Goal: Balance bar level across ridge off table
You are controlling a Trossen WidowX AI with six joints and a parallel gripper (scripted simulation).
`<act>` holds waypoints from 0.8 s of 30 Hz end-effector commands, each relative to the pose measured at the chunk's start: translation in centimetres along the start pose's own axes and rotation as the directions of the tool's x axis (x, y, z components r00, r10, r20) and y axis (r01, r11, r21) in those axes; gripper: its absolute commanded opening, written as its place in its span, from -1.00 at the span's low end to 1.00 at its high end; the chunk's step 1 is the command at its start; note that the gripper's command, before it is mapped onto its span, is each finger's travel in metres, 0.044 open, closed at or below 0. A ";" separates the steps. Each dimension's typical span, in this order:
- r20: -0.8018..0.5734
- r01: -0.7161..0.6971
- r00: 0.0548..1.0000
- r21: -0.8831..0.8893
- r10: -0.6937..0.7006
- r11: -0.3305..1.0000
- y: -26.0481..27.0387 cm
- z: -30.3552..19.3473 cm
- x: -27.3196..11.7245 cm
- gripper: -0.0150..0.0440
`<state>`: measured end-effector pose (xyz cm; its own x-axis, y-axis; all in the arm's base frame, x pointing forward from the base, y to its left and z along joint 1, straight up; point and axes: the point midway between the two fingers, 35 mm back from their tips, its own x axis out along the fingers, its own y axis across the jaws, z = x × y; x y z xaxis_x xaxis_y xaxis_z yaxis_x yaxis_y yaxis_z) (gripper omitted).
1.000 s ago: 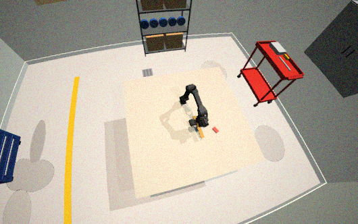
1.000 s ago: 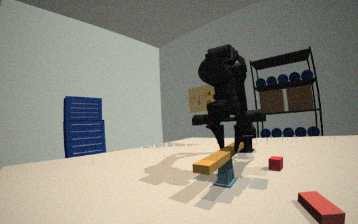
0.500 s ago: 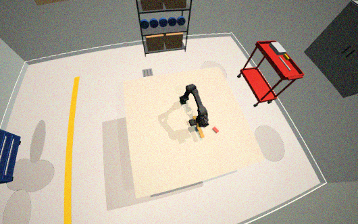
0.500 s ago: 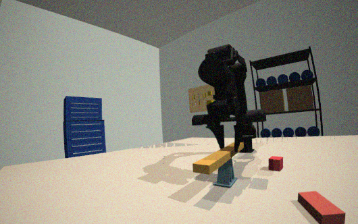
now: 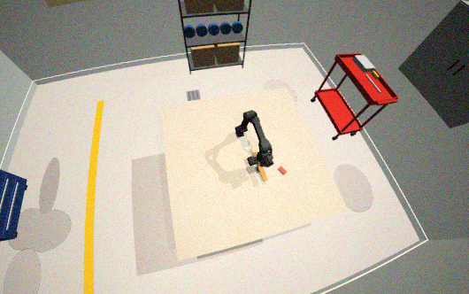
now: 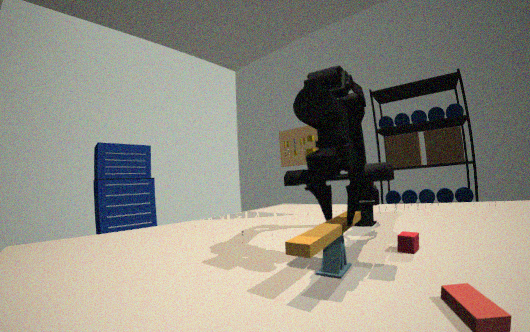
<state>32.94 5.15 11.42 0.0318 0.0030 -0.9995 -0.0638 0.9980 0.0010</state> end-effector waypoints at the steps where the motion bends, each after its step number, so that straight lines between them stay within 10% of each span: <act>1: 0.000 0.000 1.000 0.000 0.000 1.000 0.0 0.0 0.0 -0.49; 6: 0.000 0.000 1.000 0.000 0.000 1.000 0.0 0.0 0.0 -0.49; 13: 0.000 0.000 1.000 0.000 0.000 1.000 0.0 0.0 0.0 0.07; 24: 0.000 0.000 1.000 0.000 0.000 1.000 0.0 0.0 0.0 0.07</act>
<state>32.93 5.15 11.41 0.0314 0.0030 -0.9995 -0.0638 0.9980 0.0010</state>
